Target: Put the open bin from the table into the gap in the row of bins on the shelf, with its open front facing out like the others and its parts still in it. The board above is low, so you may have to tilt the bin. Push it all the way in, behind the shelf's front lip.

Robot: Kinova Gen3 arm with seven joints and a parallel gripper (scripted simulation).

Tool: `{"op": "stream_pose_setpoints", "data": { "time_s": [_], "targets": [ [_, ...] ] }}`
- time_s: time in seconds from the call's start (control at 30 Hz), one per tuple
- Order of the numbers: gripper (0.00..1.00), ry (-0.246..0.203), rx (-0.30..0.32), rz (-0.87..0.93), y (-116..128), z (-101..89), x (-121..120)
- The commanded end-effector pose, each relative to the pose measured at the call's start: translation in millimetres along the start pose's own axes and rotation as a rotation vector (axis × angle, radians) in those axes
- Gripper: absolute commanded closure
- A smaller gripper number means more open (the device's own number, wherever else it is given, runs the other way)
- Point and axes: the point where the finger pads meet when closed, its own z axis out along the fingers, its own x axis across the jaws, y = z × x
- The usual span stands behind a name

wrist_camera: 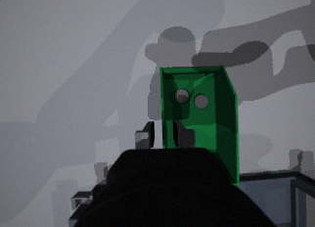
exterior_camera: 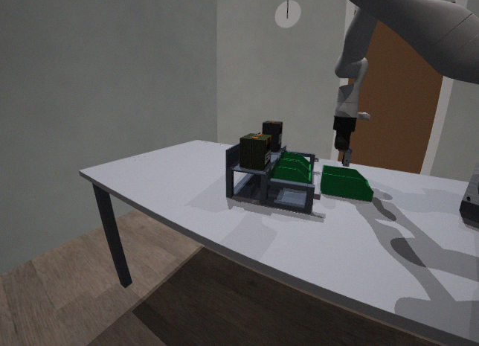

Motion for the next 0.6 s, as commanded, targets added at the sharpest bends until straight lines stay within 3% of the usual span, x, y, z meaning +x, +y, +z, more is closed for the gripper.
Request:
{"op": "stream_pose_setpoints", "data": {
  "time_s": [0.0,0.57],
  "targets": [
    [0.45,-0.002,-0.001,0.0,0.1,-0.8,-0.5],
    [0.45,-0.002,-0.001,0.0,0.1,0.4,-0.5]
  ]
}}
